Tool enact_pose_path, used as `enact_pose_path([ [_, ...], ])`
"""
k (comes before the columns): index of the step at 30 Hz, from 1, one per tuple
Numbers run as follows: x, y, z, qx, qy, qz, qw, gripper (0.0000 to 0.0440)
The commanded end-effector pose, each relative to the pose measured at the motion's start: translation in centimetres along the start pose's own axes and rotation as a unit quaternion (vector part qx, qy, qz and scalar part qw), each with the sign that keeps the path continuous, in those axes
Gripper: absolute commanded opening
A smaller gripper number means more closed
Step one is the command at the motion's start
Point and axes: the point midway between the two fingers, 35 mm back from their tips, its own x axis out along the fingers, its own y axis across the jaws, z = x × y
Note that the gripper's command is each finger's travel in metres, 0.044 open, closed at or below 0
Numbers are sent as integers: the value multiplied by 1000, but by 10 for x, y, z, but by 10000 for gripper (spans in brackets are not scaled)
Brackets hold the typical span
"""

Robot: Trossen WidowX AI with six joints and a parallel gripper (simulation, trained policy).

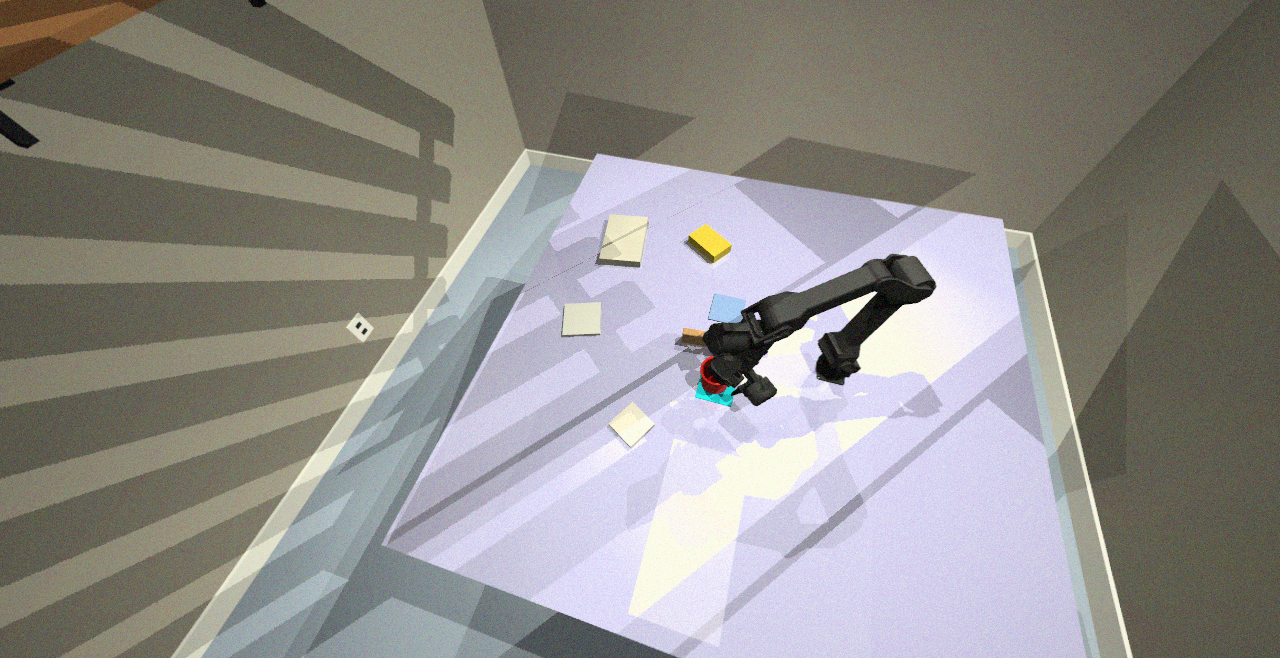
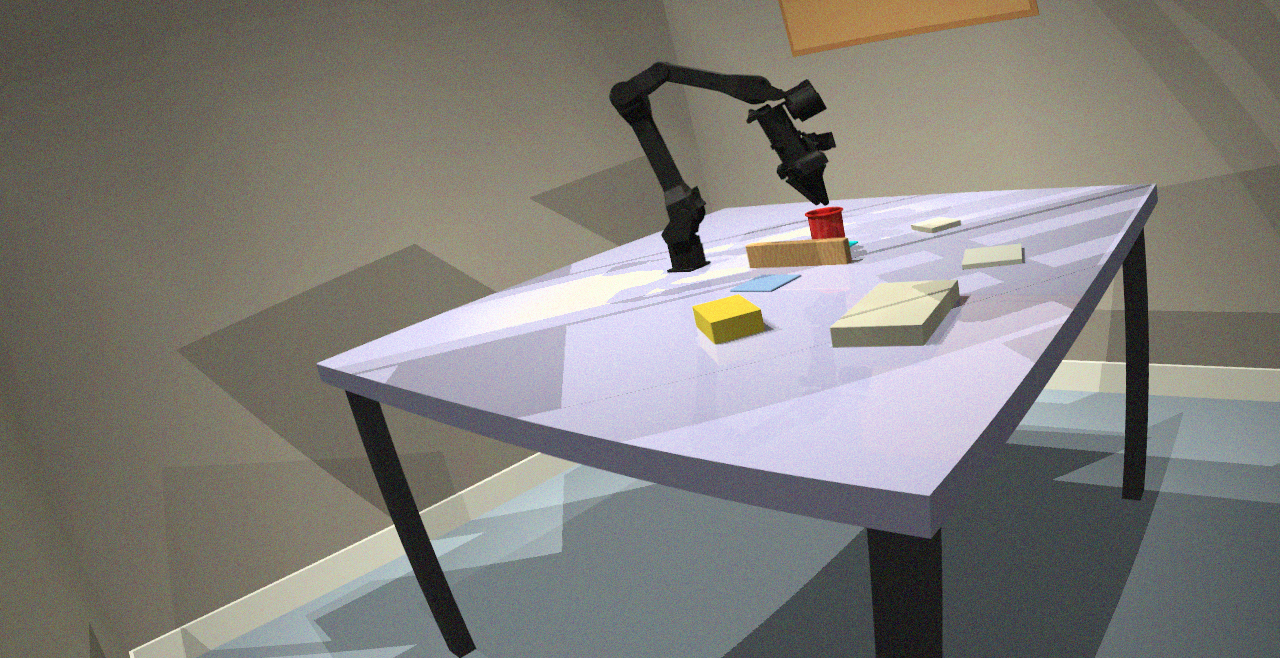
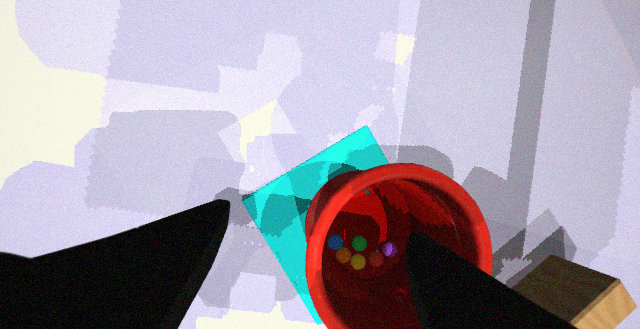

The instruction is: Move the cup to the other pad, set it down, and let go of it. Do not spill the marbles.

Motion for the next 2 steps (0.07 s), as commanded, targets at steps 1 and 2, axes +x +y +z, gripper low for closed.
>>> enact_pose_path([
  [1,-12,-2,5,3,-17,-4,1000,348],
  [2,-15,-3,6,4,-21,-6,1000,364],
])
